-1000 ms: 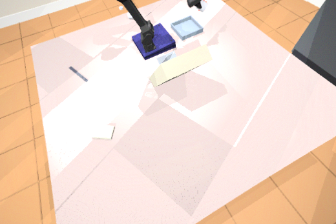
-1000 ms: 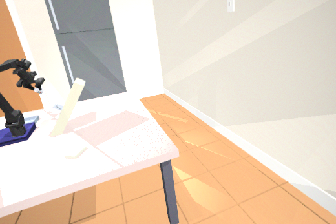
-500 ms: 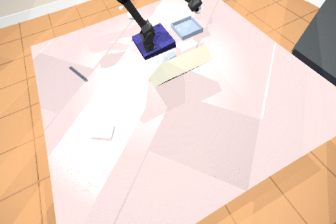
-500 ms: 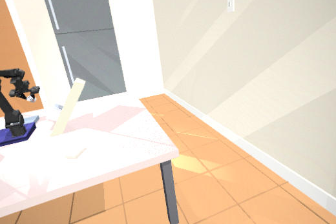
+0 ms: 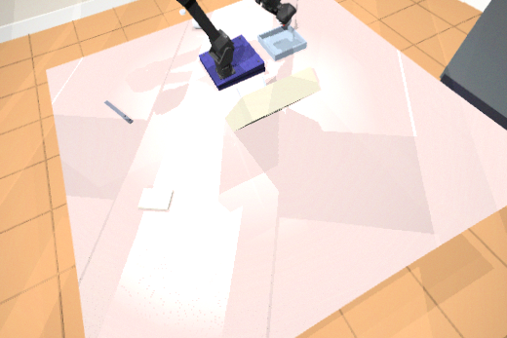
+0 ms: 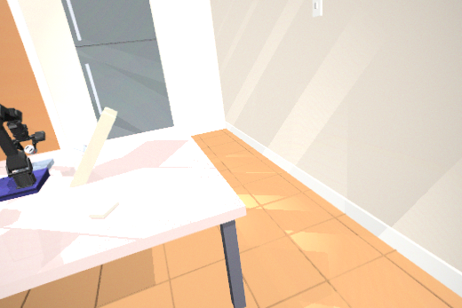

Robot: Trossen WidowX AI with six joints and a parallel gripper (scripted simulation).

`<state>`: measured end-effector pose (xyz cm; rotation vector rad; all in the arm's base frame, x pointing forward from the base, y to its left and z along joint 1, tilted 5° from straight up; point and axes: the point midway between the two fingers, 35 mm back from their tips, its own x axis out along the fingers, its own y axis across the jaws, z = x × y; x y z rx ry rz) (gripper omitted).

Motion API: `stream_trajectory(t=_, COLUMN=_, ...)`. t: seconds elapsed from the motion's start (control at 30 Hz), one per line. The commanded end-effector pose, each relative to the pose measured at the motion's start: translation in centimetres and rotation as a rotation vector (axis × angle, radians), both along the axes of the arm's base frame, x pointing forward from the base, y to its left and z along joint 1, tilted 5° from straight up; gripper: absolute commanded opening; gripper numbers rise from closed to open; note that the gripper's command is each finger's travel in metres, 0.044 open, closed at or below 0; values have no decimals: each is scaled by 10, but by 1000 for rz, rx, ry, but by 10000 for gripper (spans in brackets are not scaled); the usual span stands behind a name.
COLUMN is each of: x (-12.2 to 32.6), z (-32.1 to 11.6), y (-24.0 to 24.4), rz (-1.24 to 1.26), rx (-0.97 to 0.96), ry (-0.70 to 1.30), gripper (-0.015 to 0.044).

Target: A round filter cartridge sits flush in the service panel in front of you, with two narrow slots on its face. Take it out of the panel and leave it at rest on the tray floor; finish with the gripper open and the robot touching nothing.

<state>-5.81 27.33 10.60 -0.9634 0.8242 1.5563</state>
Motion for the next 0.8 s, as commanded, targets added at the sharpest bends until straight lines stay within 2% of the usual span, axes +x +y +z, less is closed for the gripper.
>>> stream_trajectory(t=0.0, x=-12, z=-6, y=-4, rz=53, rx=18, ry=8, gripper=0)
stream_trajectory(t=0.23, x=-12, z=-10, y=-4, rz=53, rx=18, ry=8, gripper=0)
stream_trajectory(t=0.77, x=-12, z=-81, y=-9, rz=53, rx=18, ry=8, gripper=0)
